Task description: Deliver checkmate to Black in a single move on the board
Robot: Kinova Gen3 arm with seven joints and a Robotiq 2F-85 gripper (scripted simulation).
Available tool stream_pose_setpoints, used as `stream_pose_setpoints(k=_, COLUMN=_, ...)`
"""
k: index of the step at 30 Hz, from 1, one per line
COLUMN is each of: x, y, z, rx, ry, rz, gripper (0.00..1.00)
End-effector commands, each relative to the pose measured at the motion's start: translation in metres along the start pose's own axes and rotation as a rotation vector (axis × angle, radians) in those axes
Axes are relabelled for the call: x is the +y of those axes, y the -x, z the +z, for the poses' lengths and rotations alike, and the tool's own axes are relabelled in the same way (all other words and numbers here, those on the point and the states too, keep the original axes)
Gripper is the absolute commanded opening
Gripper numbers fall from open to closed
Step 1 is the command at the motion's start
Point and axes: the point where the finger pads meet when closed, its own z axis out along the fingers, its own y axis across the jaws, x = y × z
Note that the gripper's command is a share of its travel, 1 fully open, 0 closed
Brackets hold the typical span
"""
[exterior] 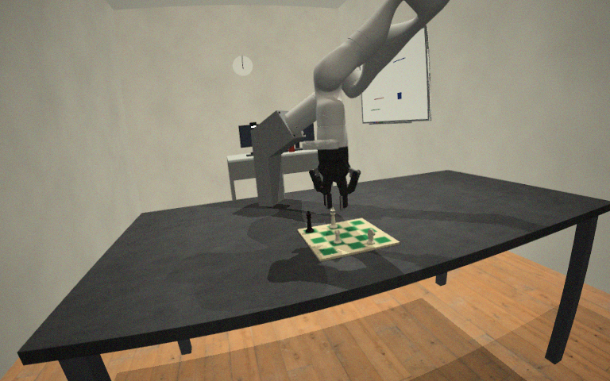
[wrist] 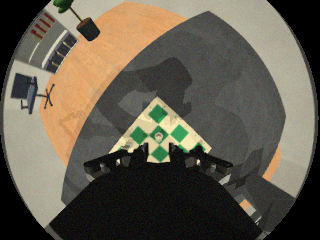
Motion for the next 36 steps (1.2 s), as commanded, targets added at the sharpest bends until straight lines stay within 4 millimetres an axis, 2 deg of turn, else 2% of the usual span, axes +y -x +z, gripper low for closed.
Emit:
stream_pose_setpoints(k=1, x=0.0, y=-0.001, z=0.0, rx=0.002, ry=0.0, rz=0.0, gripper=0.37)
stream_pose_setpoints(k=16, x=0.0, y=-0.001, z=0.008, rx=0.001, ry=0.0, rz=0.0, gripper=0.37)
stream_pose_setpoints(k=36, x=0.0, y=-0.001, z=0.034, rx=0.001, ry=0.0, rz=0.0, gripper=0.37)
